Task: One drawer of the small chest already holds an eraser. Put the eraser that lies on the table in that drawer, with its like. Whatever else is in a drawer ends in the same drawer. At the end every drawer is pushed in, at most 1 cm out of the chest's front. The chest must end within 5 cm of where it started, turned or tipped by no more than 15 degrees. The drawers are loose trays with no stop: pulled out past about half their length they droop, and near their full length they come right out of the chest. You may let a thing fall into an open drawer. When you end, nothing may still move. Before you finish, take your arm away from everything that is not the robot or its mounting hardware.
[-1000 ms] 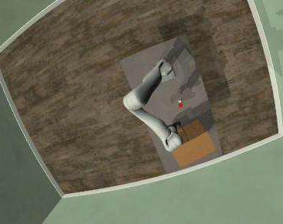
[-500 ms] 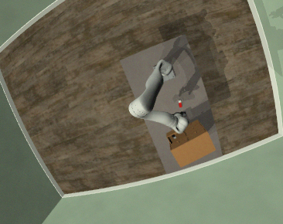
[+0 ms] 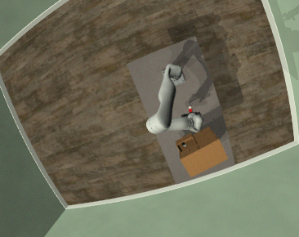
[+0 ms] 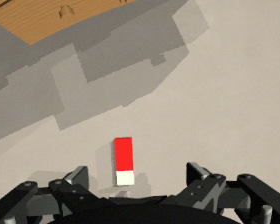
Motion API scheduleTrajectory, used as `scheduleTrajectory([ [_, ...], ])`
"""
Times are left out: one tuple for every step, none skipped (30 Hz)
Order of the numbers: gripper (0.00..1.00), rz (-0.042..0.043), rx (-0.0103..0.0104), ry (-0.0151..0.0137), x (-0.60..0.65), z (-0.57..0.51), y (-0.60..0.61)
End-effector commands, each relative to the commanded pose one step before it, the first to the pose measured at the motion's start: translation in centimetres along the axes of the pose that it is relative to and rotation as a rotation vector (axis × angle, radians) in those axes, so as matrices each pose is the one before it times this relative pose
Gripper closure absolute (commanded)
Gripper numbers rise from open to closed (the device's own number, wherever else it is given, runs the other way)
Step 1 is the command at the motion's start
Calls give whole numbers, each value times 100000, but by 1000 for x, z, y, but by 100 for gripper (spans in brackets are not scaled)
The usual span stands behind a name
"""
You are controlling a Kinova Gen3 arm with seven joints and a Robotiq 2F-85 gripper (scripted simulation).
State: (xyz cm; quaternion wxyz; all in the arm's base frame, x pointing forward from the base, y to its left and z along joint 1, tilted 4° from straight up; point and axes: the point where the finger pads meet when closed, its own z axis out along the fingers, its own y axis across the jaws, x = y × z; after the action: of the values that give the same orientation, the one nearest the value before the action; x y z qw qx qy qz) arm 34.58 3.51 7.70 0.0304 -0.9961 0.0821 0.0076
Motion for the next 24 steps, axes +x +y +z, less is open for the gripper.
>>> scheduleTrajectory([
  [0,-2621,135,-1476,-875,1074,-1347],
  [0,203,-2,4,-59,178,-106],
  [0,0,0,0,0,0,0],
  [0,0,0,0,0,0,0],
  [0,167,0,1,-51,147,-88],
  [0,134,1,-1,-43,119,-71],
  [0,104,1,-2,-34,92,-55],
  [0,76,1,-2,-26,68,-41],
  [0,53,1,-2,-18,47,-29],
  [0,33,1,-1,-11,30,-18],
  [0,18,0,-1,-6,16,-9],
  [0,7,0,0,-2,6,-4],
  [0,1,0,0,0,1,-1],
  [0,0,0,0,0,0,0],
  [0,0,0,0,0,0,0],
  [0,0,0,0,0,0,0],
  [0,0,0,0,0,0,0],
  [0,0,0,0,0,0,0],
  [0,0,0,0,0,0,0],
  [0,0,0,0,0,0,0],
  [0,0,0,0,0,0,0],
  [0,0,0,0,0,0,0],
  [0,0,0,0,0,0,0],
  [0,0,0,0,0,0,0],
])
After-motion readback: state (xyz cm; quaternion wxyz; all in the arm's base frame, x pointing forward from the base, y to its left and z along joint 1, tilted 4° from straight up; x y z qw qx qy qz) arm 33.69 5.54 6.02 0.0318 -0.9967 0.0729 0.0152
